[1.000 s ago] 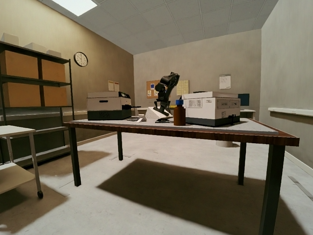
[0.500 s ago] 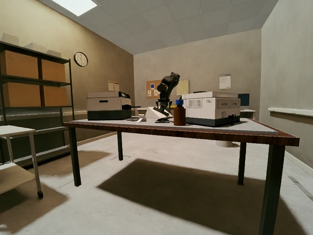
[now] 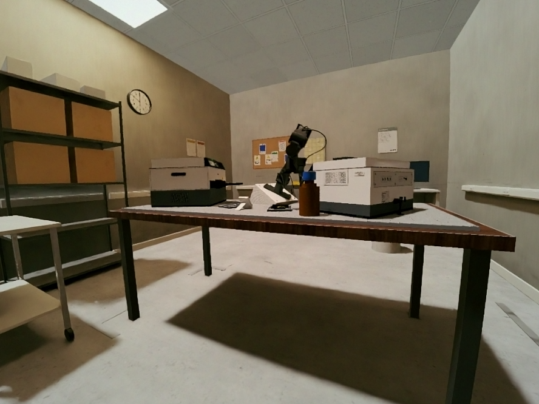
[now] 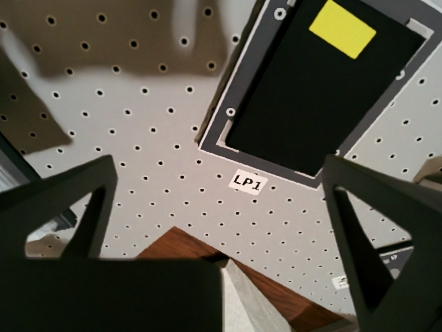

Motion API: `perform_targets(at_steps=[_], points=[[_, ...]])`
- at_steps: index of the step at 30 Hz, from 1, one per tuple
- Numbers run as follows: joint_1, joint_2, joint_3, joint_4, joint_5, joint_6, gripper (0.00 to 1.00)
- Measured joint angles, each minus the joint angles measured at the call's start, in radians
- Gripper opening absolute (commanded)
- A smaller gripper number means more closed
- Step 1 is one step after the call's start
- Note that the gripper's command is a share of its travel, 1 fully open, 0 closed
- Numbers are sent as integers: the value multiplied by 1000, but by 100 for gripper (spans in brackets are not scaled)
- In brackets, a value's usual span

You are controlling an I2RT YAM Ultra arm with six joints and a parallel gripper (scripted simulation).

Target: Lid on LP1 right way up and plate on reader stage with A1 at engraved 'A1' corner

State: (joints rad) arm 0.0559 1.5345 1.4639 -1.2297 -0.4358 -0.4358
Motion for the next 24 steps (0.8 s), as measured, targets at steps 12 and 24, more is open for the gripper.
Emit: perform_targets(at_steps=[12, 24], points=[[102, -53, 0, -27, 47, -158, 100], [207, -114, 4, -57, 90, -332, 100]])
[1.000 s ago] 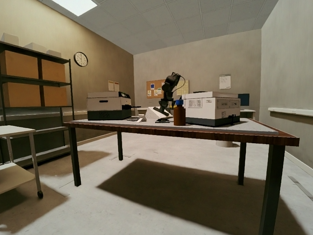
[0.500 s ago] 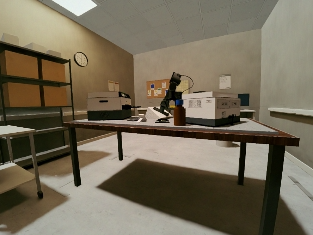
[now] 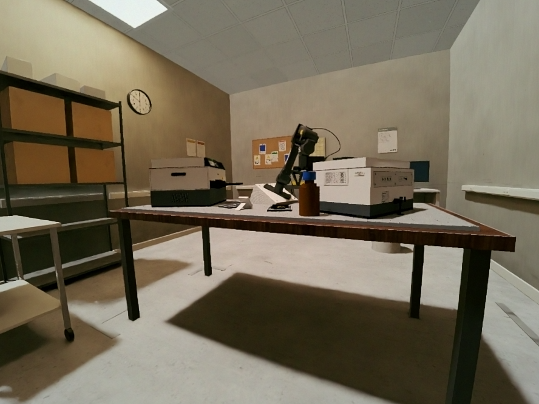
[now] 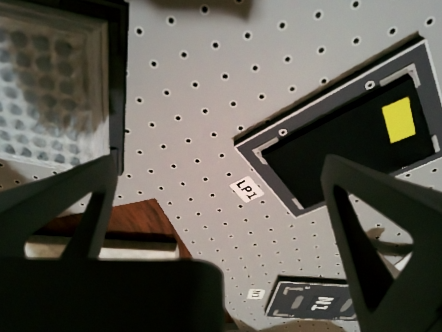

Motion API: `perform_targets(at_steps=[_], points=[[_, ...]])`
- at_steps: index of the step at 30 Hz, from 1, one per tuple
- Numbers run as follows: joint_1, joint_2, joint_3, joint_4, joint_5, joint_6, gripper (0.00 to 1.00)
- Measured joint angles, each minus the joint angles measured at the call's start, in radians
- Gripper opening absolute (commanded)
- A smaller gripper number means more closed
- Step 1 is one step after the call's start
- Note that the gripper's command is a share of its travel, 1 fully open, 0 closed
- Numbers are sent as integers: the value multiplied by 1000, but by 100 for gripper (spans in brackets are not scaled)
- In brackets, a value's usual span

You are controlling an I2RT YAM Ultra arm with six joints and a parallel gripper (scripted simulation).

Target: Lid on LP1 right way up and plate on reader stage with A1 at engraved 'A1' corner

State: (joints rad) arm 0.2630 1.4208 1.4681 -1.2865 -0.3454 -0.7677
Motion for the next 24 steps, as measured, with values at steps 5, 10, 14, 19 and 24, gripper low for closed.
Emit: perform_targets(at_steps=[5, 10, 14, 19, 24], points=[[51, -24, 6, -9, 21, -68, 100], [104, -56, 13, -23, 39, -145, 100], [143, -76, 15, -32, 57, -206, 100], [183, -96, 18, -45, 76, -263, 100], [232, -122, 22, -56, 96, -338, 100]])
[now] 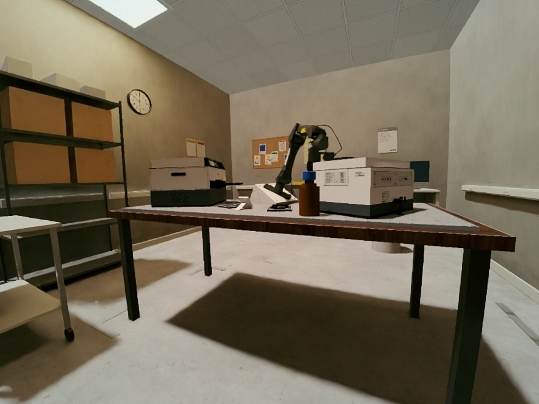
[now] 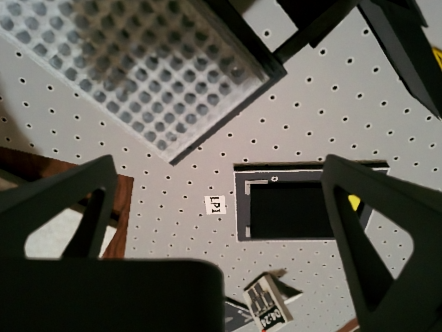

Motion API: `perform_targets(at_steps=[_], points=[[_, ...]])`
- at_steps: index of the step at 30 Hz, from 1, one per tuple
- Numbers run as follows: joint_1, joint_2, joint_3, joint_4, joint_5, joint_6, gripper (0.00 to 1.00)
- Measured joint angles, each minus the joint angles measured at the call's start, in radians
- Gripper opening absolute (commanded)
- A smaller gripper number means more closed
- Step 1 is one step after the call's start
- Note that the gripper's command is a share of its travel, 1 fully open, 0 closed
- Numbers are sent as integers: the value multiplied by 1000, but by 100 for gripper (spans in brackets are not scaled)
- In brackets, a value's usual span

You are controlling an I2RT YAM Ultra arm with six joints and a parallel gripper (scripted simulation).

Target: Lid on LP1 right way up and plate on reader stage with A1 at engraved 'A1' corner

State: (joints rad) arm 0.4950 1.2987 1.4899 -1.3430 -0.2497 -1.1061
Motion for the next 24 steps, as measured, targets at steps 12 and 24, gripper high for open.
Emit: perform_targets(at_steps=[12, 24], points=[[109, -58, 9, -28, 47, -171, 100], [223, -122, 16, -56, 92, -363, 100]])
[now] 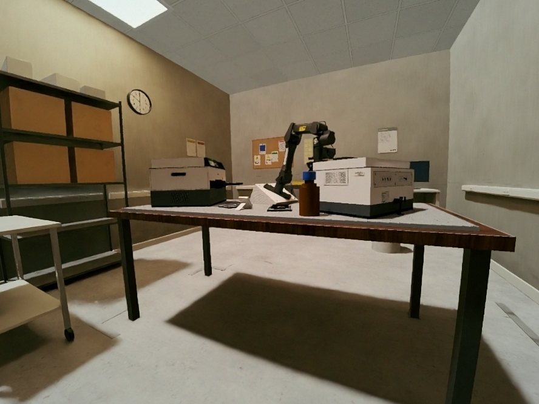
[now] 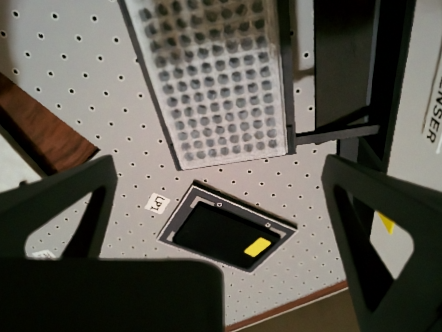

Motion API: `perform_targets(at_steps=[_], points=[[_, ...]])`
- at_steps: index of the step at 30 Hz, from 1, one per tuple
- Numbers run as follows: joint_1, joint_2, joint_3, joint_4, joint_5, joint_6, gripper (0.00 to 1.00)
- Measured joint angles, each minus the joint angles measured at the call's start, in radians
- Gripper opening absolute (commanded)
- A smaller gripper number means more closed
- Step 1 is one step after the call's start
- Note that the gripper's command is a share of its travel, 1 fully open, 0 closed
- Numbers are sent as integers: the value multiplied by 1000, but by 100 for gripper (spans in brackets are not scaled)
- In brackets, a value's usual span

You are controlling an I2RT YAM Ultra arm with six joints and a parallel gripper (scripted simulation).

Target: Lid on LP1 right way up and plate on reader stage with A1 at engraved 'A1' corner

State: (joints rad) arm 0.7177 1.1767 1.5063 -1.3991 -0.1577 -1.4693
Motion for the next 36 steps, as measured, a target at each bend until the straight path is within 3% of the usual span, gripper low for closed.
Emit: perform_targets(at_steps=[12, 22, 36], points=[[35, -23, 3, -10, 13, -131, 100], [35, -23, 2, -6, 13, -150, 100], [50, -23, -71, 51, 20, -149, 100]])
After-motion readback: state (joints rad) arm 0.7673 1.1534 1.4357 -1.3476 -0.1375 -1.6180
